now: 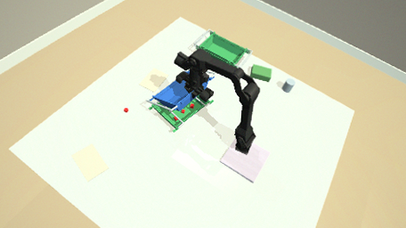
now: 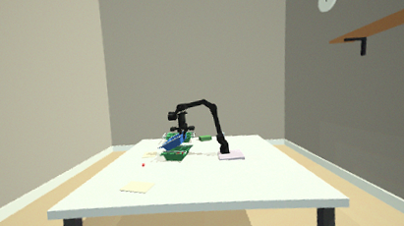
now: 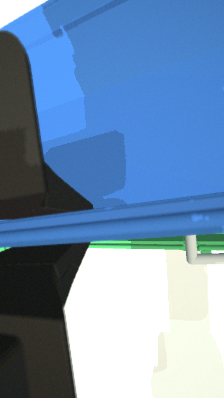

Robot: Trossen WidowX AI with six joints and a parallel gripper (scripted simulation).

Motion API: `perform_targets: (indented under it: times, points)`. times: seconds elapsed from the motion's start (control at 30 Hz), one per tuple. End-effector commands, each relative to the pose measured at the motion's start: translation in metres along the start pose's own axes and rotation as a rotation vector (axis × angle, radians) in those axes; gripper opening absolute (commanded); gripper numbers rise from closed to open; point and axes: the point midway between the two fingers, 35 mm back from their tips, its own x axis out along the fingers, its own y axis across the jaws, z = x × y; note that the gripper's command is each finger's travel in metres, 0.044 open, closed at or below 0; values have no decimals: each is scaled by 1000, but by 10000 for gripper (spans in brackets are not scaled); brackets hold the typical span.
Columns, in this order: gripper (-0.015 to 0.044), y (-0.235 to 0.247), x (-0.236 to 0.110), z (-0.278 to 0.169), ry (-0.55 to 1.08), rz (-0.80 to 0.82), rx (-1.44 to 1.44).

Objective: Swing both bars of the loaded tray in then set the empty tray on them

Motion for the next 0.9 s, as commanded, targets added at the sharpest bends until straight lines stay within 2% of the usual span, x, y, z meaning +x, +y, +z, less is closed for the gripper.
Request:
perform_targets:
  times: [0.0,0.87]
  points:
    - [0,1,-2,0,1,26,22]
    - [0,-12,14,-7,2,23,68]
